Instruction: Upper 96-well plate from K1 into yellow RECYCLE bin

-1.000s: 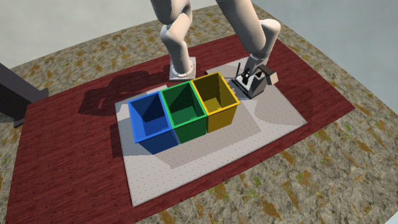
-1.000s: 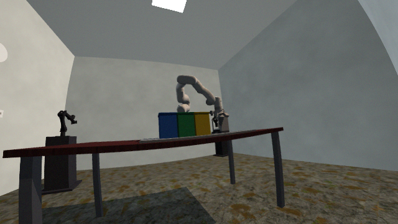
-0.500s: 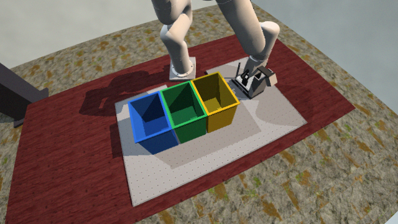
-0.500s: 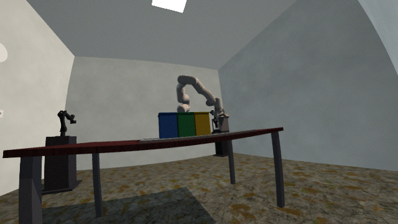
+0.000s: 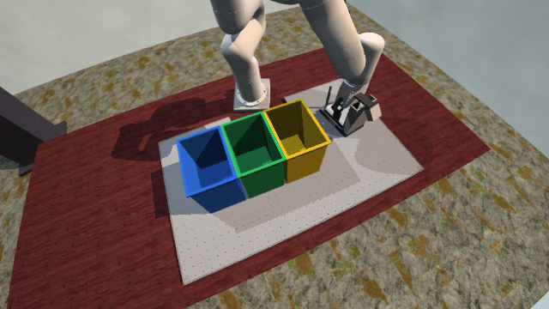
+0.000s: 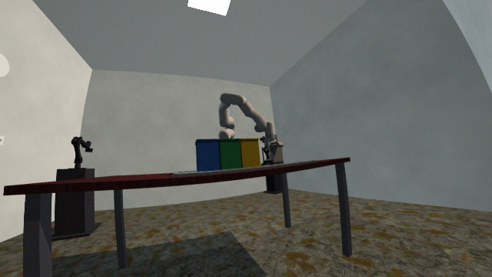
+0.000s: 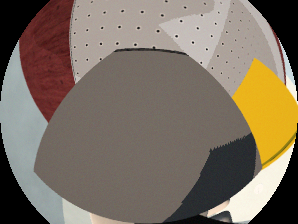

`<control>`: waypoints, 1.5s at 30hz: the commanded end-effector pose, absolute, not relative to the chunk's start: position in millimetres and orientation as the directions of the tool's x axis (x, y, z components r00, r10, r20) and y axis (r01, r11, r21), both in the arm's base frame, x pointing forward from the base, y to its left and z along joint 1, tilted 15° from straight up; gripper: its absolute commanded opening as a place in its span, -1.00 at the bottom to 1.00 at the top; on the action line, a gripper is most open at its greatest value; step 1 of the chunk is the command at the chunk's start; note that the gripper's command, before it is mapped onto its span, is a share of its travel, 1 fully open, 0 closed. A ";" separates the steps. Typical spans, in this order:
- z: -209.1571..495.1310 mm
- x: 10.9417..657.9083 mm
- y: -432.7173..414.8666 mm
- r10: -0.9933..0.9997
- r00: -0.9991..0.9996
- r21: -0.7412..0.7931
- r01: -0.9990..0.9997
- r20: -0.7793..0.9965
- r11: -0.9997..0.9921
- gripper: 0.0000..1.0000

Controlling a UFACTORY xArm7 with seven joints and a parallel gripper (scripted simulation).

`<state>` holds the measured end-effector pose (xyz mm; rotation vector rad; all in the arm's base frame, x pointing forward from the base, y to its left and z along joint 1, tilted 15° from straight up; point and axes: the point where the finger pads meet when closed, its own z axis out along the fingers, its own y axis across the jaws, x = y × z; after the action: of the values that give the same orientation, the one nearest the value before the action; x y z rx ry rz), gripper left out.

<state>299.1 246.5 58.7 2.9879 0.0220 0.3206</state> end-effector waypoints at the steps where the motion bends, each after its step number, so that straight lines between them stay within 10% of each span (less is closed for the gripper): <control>1: 57.6 300.4 247.5 0.030 0.977 0.134 0.001 0.213 -0.991 1.00; 18: 57.7 300.4 247.5 0.030 0.977 0.134 0.001 0.213 -0.991 1.00; 19: 58.2 300.2 247.6 0.030 0.977 0.134 0.001 0.213 -0.991 -1.00; 45: 58.2 300.2 247.5 0.030 0.977 0.134 0.001 0.213 -0.991 -1.00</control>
<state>299.5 246.2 57.0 2.9878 0.0220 0.3206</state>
